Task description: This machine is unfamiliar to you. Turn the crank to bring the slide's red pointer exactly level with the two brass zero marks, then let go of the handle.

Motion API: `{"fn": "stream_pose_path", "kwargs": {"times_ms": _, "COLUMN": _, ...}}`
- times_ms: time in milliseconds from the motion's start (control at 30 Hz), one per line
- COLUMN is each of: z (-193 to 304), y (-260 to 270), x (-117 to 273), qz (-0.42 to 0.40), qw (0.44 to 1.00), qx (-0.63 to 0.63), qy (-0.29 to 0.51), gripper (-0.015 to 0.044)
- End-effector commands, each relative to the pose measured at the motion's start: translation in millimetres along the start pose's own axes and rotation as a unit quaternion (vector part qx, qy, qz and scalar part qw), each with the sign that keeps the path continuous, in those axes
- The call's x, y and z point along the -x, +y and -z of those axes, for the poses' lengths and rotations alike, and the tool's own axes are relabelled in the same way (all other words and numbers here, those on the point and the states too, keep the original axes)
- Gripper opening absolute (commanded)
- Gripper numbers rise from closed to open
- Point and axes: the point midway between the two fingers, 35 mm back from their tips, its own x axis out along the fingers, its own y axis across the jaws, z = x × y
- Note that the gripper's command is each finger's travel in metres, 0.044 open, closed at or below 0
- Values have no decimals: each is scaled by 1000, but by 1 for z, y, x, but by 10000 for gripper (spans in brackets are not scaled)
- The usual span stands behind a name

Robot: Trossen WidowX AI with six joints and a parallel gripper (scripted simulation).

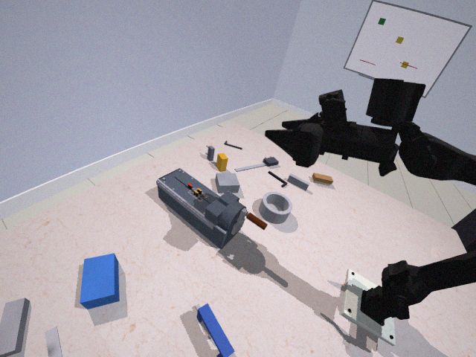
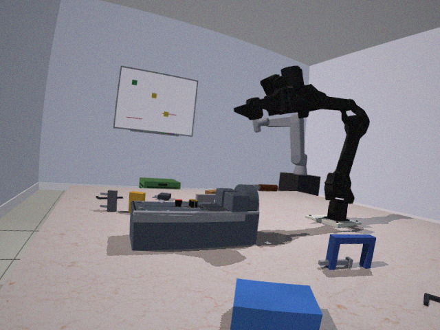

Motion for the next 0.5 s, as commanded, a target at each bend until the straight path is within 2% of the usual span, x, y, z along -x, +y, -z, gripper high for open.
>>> {"fn": "stream_pose_path", "kwargs": {"times_ms": 0, "z": 1, "y": 6, "x": -14, "qz": -9, "qw": 1000, "qx": -3, "qy": 26, "gripper": 440}}
{"fn": "stream_pose_path", "kwargs": {"times_ms": 467, "z": 23, "y": 27, "x": -73, "qz": -32, "qw": 988, "qx": -3, "qy": 153, "gripper": 440}}
